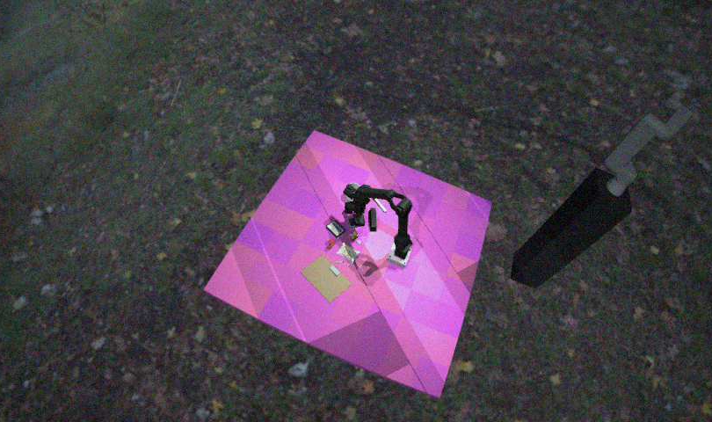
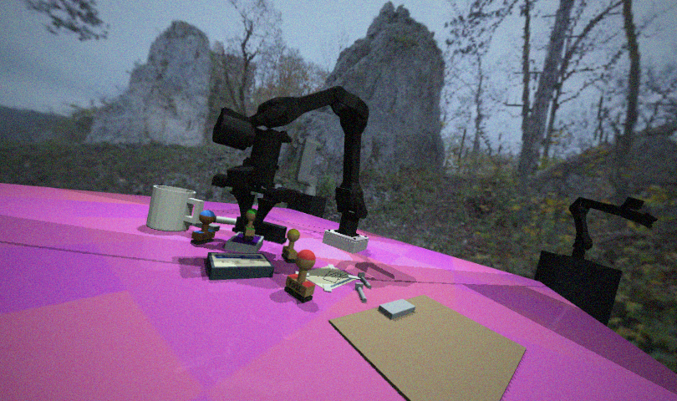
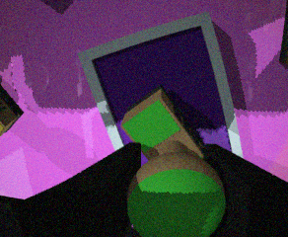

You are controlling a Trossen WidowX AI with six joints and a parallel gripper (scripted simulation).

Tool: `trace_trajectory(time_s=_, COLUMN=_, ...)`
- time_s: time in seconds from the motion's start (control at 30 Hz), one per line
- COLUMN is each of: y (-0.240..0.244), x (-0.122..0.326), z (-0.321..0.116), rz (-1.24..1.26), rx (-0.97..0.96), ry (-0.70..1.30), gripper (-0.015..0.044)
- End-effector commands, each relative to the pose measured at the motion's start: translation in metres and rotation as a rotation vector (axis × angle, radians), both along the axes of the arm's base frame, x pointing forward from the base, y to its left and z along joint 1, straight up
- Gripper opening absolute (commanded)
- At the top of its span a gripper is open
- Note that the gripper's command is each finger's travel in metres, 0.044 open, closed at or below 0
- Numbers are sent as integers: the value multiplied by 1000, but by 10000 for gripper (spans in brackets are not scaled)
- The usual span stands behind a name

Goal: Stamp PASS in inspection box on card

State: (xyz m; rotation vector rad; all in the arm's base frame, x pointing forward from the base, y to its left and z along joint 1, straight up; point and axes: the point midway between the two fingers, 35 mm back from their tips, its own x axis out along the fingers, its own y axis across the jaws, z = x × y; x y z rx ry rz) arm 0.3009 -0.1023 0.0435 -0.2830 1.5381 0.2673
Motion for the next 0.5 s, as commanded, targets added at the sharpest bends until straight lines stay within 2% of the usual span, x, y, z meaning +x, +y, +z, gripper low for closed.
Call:
trace_trajectory(time_s=0.0, y=0, x=1, z=3, rz=0, rx=0, ry=-7, gripper=0)
trace_trajectory(time_s=0.47, y=0, x=1, z=24, rz=0, rx=-1, ry=-7, gripper=0)
